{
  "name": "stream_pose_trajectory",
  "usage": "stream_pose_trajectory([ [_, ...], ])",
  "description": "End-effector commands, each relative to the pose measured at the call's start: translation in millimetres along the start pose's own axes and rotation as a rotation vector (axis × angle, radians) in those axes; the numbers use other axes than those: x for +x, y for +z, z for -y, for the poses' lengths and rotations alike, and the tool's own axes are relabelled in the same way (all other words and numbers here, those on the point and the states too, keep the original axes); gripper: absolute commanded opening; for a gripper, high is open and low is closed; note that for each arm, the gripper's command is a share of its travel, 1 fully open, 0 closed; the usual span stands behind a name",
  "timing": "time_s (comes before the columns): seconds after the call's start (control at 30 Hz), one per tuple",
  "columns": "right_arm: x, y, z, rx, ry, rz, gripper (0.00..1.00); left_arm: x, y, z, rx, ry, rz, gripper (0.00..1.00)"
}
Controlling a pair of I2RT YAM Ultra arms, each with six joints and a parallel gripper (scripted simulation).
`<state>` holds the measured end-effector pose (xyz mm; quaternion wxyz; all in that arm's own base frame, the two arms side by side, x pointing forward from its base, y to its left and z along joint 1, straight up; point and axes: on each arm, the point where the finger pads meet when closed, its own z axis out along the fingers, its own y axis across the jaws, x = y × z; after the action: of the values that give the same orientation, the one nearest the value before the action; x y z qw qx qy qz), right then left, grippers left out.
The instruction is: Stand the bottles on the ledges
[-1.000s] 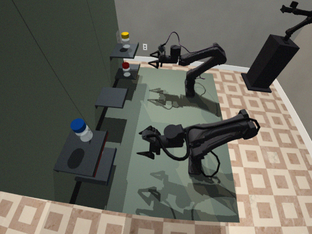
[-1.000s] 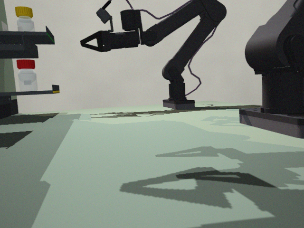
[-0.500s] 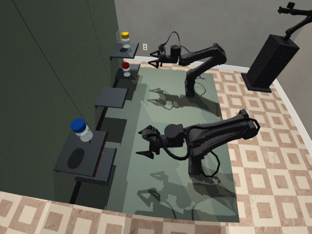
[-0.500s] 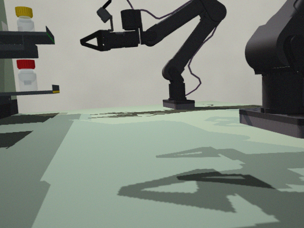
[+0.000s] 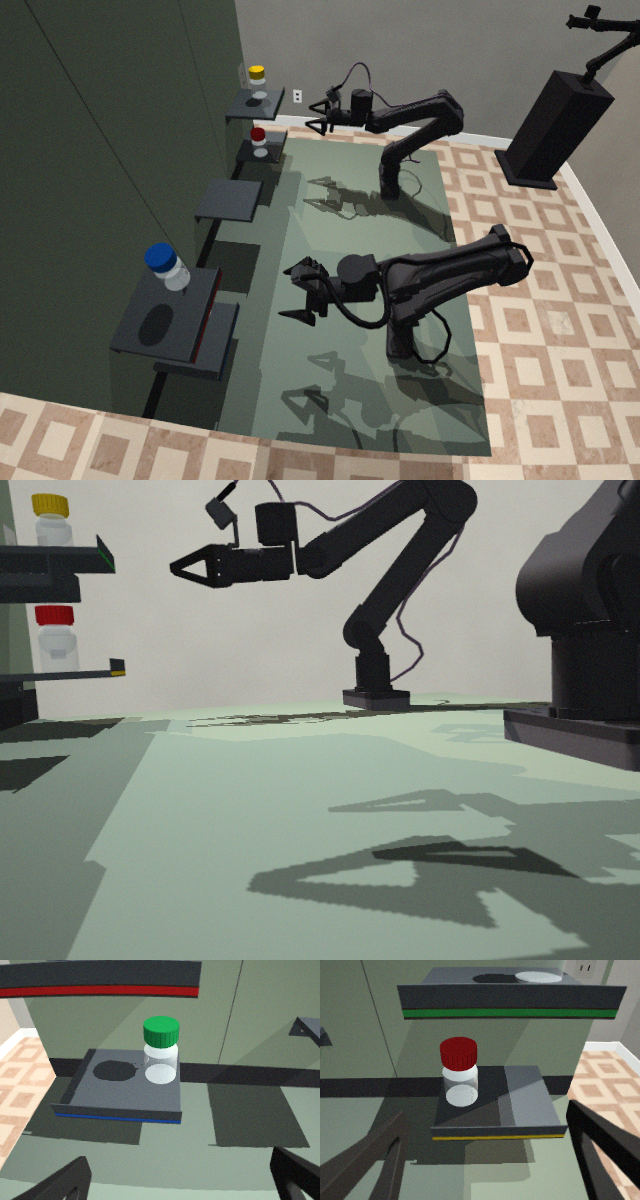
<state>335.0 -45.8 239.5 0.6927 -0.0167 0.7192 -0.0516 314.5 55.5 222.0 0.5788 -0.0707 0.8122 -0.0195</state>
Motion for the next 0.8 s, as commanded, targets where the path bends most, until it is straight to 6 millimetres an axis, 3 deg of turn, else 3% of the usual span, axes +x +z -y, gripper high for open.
stream_pose_trajectory([
  [0.0,-9,4,16,-0.004,-0.013,0.024,1.0,-19,-7,4,0.006,0.017,0.066,1.0],
  [0.37,-3,3,57,0.086,-0.007,0.004,1.0,-19,-7,4,0.006,0.017,0.066,1.0],
  [0.77,-2,3,57,0.088,-0.005,0.001,1.0,-19,-7,4,0.006,0.017,0.066,1.0],
])
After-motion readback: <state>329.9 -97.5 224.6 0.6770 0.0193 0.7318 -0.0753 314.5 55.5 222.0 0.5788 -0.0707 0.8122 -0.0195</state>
